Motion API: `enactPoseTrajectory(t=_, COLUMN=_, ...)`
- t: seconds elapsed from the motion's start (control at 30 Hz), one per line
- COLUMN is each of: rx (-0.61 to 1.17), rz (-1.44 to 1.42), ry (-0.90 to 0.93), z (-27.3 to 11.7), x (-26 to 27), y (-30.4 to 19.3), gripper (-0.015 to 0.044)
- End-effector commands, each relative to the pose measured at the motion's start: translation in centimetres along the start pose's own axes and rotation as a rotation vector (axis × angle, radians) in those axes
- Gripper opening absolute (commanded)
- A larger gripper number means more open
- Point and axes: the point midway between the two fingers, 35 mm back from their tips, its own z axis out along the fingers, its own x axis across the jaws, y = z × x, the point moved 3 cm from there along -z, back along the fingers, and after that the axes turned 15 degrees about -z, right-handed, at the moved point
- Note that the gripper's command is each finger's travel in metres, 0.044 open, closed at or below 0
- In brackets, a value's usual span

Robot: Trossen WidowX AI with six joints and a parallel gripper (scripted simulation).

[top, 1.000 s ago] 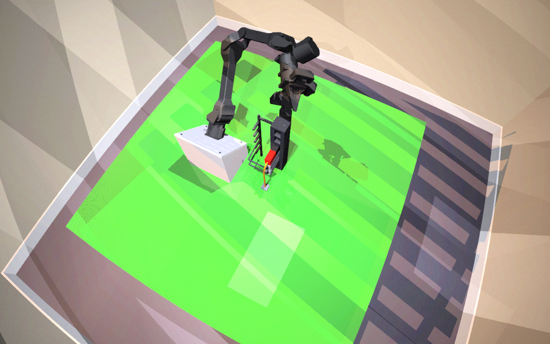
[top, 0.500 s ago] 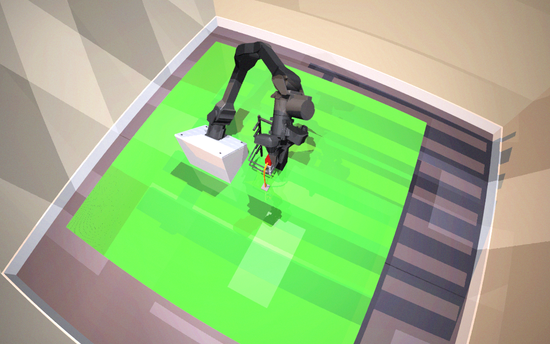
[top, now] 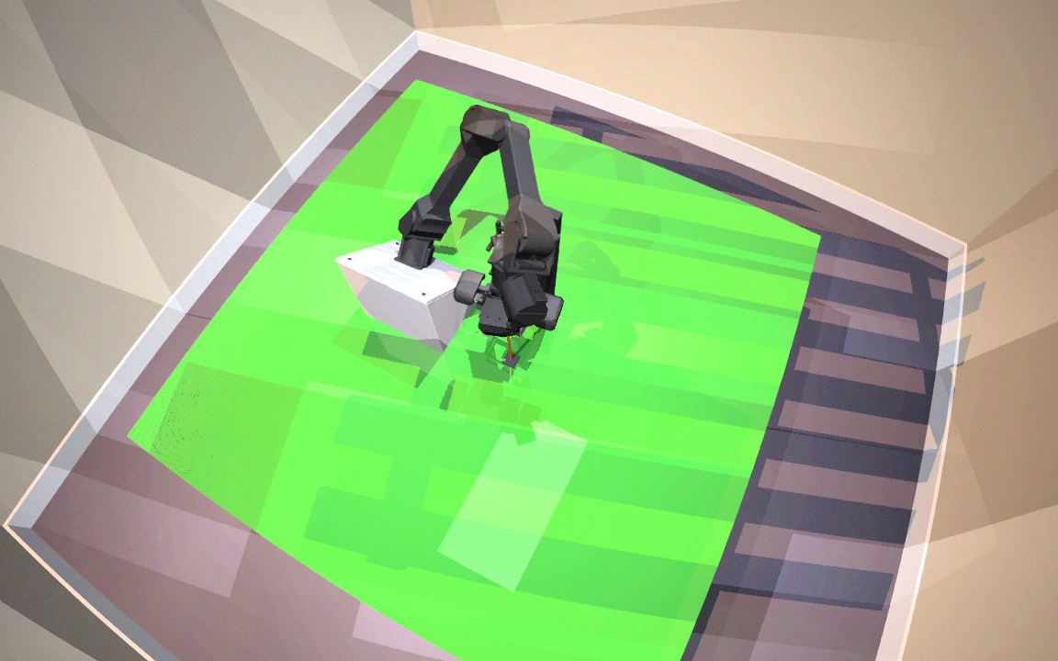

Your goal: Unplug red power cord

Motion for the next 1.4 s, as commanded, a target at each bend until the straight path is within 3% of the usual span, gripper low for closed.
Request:
enactPoseTrajectory(t=0.0, rx=0.078, rz=0.155, ry=0.024, z=0.7, x=-0.3, y=-0.5, gripper=0.0160)
enactPoseTrajectory(t=1.37, rx=0.081, rz=0.155, ry=0.025, z=0.7, x=1.3, y=-4.1, gripper=0.0160)
